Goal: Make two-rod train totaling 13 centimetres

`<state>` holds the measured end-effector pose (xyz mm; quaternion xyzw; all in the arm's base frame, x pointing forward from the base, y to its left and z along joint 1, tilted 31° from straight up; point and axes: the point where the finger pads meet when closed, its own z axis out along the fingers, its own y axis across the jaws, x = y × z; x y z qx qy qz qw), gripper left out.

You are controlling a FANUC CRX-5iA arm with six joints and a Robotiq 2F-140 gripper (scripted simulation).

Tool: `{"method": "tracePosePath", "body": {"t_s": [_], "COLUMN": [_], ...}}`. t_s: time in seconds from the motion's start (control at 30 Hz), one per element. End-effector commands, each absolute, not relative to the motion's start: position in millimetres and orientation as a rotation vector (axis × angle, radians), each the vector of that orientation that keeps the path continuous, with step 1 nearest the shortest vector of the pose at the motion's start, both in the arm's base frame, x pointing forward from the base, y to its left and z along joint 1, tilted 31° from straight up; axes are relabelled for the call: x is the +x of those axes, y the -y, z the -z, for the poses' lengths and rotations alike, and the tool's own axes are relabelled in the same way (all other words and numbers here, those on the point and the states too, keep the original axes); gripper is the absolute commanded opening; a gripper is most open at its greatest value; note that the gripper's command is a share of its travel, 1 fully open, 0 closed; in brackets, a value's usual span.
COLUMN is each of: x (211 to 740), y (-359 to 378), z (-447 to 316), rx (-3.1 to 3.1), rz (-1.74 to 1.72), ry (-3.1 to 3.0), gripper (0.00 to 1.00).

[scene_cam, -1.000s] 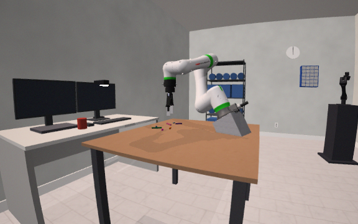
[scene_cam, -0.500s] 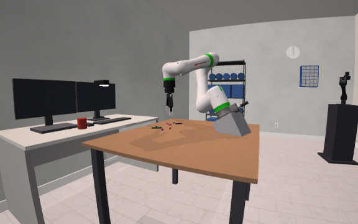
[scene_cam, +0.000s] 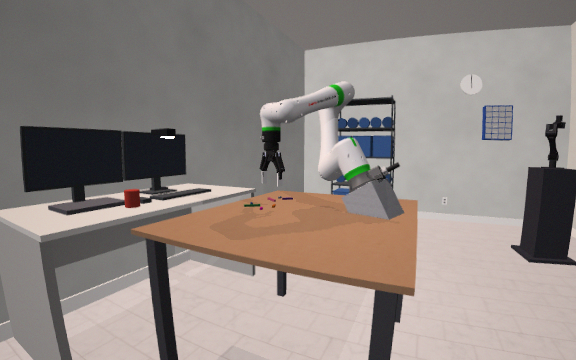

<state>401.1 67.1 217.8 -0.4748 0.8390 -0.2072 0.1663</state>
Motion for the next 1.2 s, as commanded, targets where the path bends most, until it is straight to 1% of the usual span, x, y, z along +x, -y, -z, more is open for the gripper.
{"method": "tracePosePath", "body": {"t_s": [0.0, 0.7, 1.17], "x": [408, 429, 444], "y": [-57, -19, 18], "z": [-221, -235, -249], "rx": [-1.571, -2.187, -2.624], "rz": [0.602, 0.714, 0.797], "ry": [-2.303, -1.874, -1.392], "gripper": [1.0, 1.0, 1.0]}}
